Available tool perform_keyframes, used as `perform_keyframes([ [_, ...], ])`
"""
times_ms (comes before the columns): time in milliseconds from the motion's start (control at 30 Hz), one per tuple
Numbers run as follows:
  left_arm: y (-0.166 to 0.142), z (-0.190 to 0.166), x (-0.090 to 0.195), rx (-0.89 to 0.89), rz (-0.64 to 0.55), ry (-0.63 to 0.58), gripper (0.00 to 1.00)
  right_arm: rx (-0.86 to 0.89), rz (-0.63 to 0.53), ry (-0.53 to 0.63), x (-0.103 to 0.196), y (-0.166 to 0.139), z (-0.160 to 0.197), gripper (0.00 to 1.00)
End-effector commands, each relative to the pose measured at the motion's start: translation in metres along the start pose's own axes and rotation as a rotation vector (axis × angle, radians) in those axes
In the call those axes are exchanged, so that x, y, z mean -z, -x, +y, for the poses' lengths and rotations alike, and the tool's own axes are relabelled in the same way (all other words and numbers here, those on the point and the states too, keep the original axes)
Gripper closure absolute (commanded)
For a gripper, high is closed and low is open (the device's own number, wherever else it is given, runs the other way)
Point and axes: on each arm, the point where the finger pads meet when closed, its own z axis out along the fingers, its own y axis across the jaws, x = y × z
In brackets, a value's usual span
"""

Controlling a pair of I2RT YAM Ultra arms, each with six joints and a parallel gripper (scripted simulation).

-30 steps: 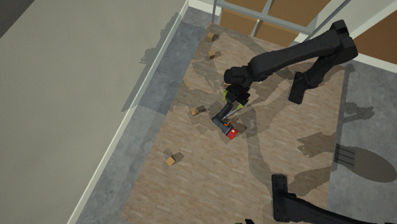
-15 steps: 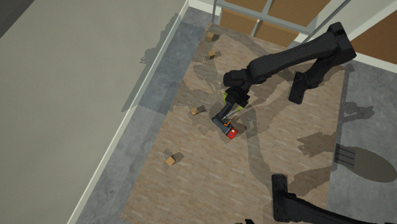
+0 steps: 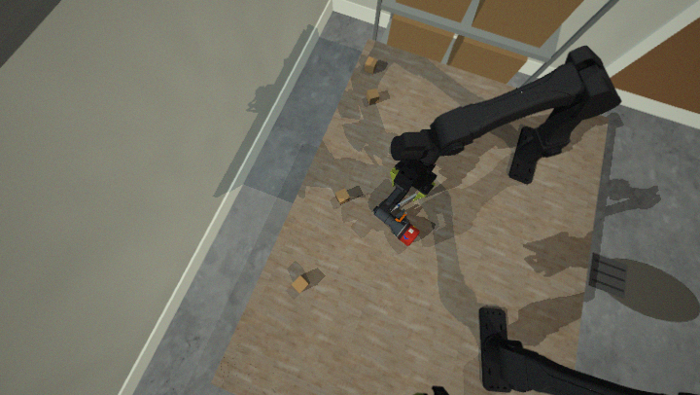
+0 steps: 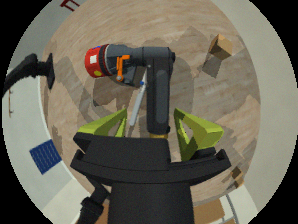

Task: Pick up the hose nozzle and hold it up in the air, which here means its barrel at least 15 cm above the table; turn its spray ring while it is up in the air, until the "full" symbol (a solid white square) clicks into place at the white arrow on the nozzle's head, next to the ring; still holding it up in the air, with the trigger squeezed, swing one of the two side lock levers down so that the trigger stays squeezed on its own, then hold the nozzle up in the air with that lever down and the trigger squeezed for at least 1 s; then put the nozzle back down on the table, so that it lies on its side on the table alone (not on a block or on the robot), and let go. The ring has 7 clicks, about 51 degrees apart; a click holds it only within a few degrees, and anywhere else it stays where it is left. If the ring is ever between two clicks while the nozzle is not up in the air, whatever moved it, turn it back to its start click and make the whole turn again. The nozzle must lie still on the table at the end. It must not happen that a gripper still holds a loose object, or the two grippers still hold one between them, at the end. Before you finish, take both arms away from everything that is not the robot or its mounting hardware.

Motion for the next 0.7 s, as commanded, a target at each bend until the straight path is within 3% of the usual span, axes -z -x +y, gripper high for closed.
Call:
perform_keyframes([
  [0, 0.002, 0.004, -0.002, -0.001, -0.011, 0.009, 0.63, 0.012, -0.016, 0.001, -0.013, 0.006, 0.002, 0.23],
  [333, 0.002, 0.004, -0.002, -0.001, -0.011, 0.009, 0.63, 0.005, -0.009, 0.003, -0.030, 0.000, 0.004, 0.23],
  [400, 0.002, 0.004, -0.002, -0.001, -0.011, 0.009, 0.63, 0.016, -0.051, -0.026, -0.012, 0.017, -0.007, 0.23],
  [533, 0.002, 0.004, -0.002, -0.001, -0.011, 0.009, 0.63, 0.015, -0.042, -0.021, -0.009, 0.014, -0.005, 0.23],
  [567, 0.002, 0.004, -0.002, -0.001, -0.011, 0.009, 0.63, 0.016, -0.046, -0.024, -0.008, 0.016, -0.005, 0.65],
  [667, 0.002, 0.004, -0.002, -0.001, -0.011, 0.009, 0.63, 0.026, -0.043, -0.020, -0.009, 0.016, -0.002, 0.65],
])
